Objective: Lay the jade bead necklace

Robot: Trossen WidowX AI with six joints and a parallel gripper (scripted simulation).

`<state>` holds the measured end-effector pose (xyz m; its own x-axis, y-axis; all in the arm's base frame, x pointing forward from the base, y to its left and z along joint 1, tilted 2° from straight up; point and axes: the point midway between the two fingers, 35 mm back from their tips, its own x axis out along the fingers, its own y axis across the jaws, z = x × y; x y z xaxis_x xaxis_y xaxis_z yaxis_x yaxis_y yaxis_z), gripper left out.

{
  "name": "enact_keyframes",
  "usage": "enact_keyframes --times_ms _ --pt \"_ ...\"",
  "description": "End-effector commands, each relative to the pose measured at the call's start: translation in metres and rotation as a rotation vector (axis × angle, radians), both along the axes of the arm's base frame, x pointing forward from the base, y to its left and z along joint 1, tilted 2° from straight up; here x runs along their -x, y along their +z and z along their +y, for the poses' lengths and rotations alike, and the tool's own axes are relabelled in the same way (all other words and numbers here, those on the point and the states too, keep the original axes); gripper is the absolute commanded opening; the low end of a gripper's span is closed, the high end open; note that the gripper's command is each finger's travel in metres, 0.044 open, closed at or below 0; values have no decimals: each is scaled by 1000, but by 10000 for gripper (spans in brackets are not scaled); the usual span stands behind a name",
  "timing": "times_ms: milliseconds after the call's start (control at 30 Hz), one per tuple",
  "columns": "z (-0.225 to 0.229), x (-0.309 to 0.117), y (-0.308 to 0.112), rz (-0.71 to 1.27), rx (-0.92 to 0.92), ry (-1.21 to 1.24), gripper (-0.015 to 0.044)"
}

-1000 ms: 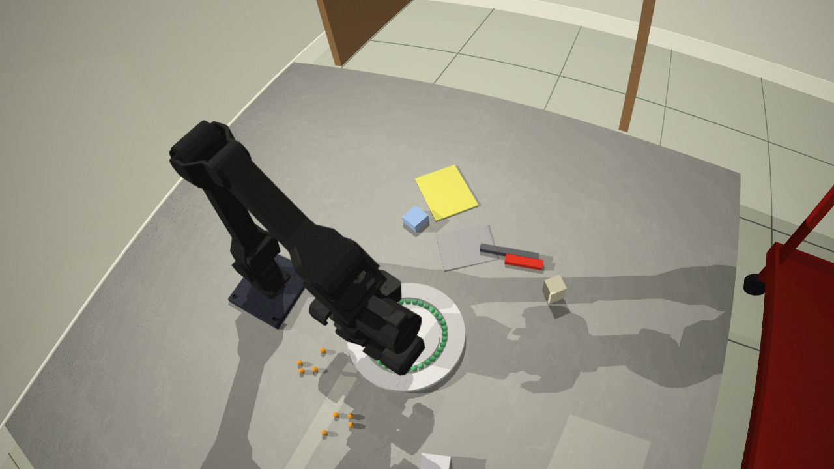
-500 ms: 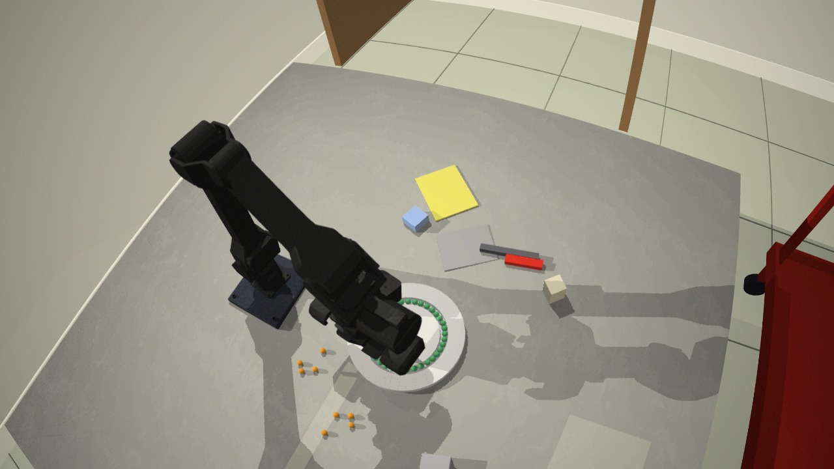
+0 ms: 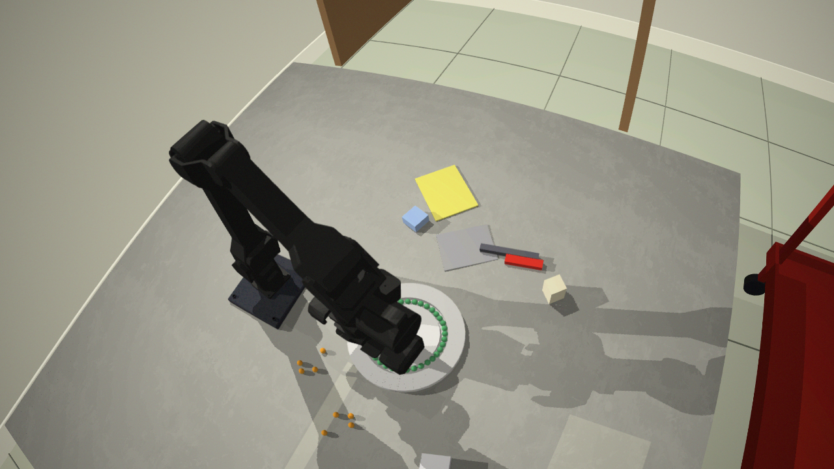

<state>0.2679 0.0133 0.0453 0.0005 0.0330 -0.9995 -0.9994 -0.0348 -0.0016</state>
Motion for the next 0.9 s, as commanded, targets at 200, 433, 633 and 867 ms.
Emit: enact_keyframes --times_ms 200,433,633,867 --pt "-5 11 3 0 -3 5 0" --pt "-6 12 2 0 -3 5 0" --pt "-5 12 -6 0 -3 5 0" --pt "-6 11 -2 -4 -1 -1 157"
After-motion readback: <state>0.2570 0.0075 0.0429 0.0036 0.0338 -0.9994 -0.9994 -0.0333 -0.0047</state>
